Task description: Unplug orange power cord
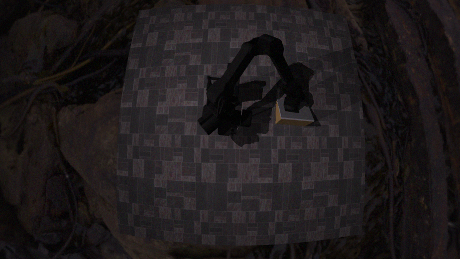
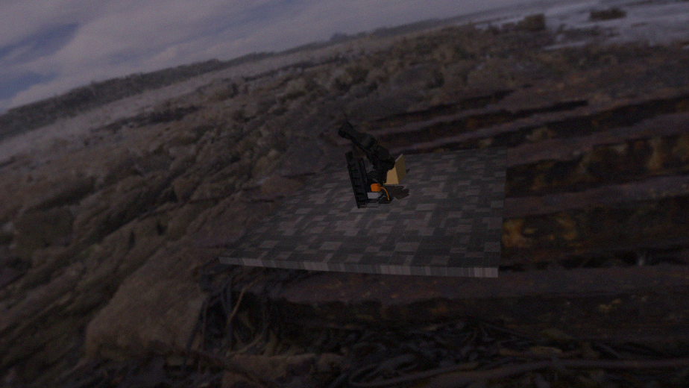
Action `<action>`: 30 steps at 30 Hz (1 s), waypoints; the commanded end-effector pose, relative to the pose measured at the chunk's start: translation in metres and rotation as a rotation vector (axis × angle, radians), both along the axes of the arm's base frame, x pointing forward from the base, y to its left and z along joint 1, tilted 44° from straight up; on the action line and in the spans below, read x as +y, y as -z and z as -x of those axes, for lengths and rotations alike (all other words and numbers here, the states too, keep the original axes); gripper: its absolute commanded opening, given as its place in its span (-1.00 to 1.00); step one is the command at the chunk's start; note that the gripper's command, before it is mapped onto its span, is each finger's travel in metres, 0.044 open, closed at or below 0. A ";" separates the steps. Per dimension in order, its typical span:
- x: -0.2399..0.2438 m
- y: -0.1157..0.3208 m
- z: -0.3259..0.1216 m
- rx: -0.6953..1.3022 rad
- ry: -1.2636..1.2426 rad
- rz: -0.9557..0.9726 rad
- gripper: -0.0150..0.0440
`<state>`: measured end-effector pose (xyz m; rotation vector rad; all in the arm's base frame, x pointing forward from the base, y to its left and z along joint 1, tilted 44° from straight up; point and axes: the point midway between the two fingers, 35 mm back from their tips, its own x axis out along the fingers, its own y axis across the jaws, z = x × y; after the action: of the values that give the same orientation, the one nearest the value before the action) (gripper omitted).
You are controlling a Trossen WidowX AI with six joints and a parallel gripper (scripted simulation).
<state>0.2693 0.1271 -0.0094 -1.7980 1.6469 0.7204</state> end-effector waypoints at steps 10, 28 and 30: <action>-0.017 -0.015 0.000 0.002 -0.003 0.009 0.05; -0.030 -0.026 0.001 0.003 -0.003 0.011 0.05; -0.031 -0.025 0.000 0.003 -0.003 0.011 0.05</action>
<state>0.2690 0.0992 0.0162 -1.8006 1.6495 0.7188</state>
